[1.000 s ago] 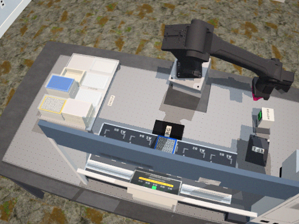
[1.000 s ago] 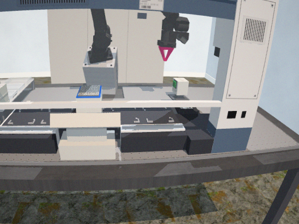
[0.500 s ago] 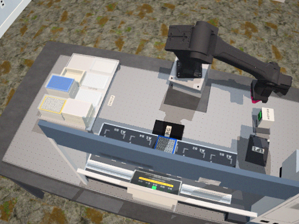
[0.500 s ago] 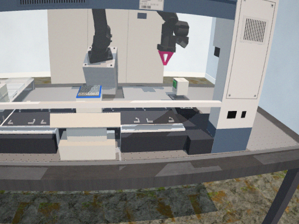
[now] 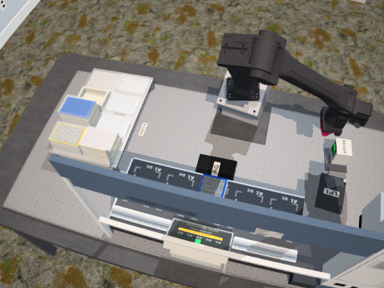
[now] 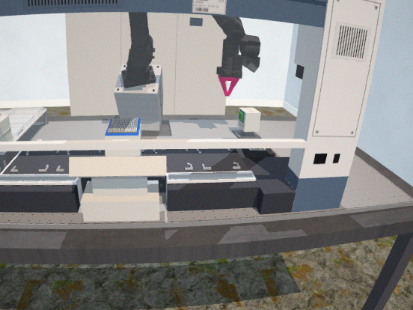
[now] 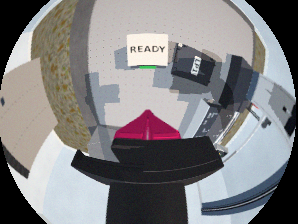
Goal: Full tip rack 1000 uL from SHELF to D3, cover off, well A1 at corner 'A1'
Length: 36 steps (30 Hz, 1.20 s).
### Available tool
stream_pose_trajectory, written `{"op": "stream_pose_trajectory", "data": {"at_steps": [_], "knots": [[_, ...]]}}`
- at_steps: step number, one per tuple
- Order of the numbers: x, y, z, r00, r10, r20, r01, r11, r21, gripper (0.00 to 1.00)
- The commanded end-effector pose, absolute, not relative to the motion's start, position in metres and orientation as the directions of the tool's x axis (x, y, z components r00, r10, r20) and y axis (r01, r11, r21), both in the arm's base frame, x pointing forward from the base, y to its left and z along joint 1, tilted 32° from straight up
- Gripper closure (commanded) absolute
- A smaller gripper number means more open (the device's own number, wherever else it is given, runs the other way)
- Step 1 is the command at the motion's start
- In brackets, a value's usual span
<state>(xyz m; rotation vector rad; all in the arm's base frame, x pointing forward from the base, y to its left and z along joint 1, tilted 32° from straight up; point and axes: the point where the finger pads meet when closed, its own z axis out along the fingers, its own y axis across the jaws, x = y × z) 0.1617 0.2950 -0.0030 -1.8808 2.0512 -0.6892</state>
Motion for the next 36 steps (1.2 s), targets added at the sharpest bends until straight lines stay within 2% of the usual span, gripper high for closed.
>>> {"op": "stream_pose_trajectory", "data": {"at_steps": [1, 36], "knots": [[0.168, 0.293, -0.009, -0.113, -0.986, 0.122, -0.856, 0.034, -0.515, 1.0], [0.194, 0.283, -0.054, -0.113, -0.986, 0.124, -0.857, 0.033, -0.515, 1.0]]}}
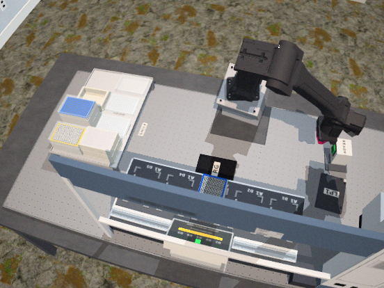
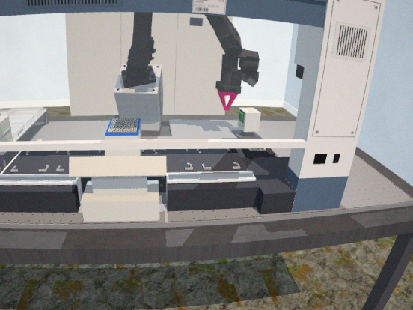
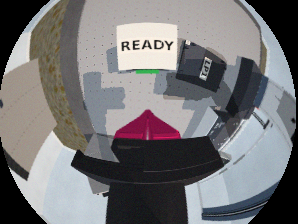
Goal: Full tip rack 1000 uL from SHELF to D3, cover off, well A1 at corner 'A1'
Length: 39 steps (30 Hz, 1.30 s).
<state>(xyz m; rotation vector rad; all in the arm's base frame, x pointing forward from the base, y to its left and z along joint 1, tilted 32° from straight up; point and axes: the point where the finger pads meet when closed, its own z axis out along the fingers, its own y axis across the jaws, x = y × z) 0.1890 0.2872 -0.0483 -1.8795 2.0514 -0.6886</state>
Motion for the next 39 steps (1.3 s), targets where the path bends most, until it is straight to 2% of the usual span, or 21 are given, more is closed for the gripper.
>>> {"op": "stream_pose_trajectory", "data": {"at_steps": [1, 39], "knots": [[0.195, 0.283, -0.055, -0.113, -0.986, 0.124, -0.857, 0.033, -0.515, 1.0], [0.205, 0.312, -0.075, -0.1, -0.989, 0.107, -0.854, 0.031, -0.519, 1.0]]}}
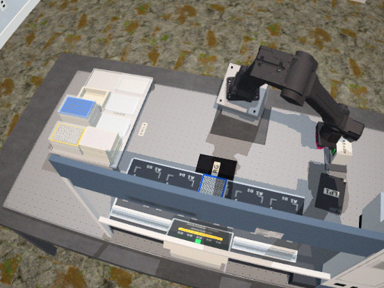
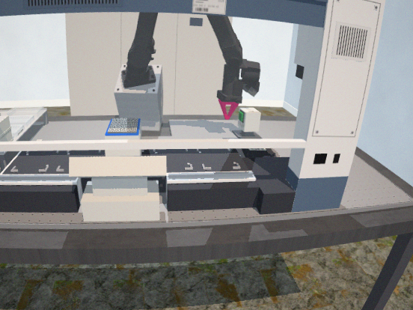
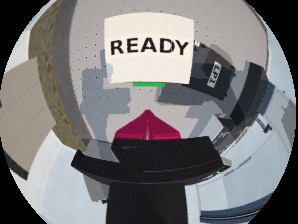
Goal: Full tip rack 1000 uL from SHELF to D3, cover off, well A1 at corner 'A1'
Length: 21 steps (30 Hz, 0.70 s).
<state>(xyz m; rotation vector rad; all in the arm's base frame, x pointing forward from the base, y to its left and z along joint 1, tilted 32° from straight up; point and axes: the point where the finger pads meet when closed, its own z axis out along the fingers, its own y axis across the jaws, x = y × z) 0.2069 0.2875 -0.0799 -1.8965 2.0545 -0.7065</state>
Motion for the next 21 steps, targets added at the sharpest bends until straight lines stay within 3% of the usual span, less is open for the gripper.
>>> {"op": "stream_pose_trajectory", "data": {"at_steps": [1, 21], "knots": [[0.205, 0.314, -0.075, -0.1, -0.989, 0.106, -0.854, 0.031, -0.519, 1.0], [0.208, 0.341, -0.069, -0.1, -0.992, 0.078, -0.85, 0.045, -0.526, 1.0]]}}
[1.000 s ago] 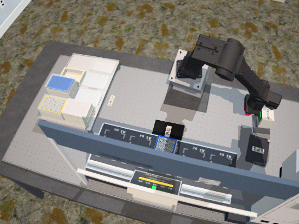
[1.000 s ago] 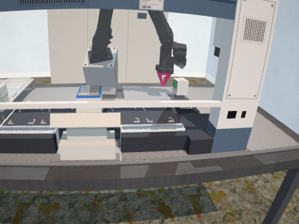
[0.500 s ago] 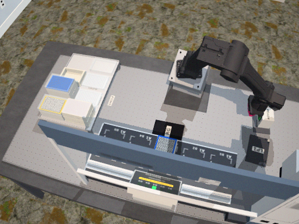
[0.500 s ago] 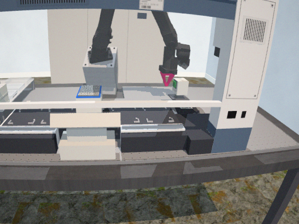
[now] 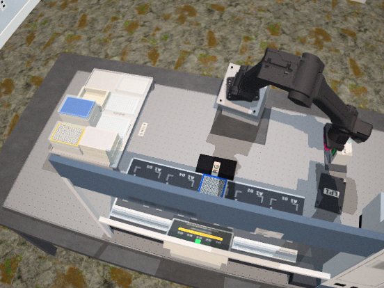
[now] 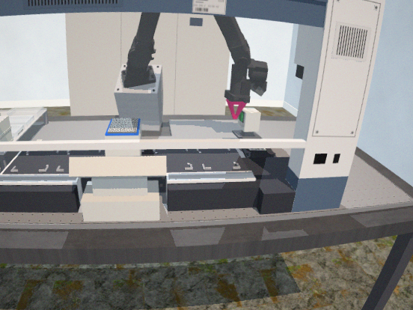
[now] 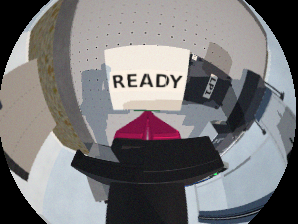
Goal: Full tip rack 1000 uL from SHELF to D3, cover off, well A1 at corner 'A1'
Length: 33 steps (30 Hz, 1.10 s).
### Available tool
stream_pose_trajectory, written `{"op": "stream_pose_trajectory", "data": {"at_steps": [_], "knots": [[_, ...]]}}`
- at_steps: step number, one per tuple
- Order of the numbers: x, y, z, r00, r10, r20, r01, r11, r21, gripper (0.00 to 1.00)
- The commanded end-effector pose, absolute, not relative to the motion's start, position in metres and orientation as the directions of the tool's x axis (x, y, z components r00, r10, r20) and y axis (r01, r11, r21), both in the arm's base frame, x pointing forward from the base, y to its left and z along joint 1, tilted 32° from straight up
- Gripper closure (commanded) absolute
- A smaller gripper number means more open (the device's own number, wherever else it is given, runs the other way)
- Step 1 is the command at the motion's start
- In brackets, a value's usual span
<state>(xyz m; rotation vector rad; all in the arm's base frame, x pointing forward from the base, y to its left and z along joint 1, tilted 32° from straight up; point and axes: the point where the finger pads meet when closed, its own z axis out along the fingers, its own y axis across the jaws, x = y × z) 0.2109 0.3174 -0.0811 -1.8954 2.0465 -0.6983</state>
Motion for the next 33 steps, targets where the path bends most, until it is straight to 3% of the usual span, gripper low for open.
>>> {"op": "stream_pose_trajectory", "data": {"at_steps": [1, 33], "knots": [[0.208, 0.341, -0.069, -0.1, -0.992, 0.078, -0.85, 0.045, -0.526, 1.0], [0.208, 0.348, -0.078, -0.099, -0.99, 0.098, -0.854, 0.034, -0.52, 1.0]]}}
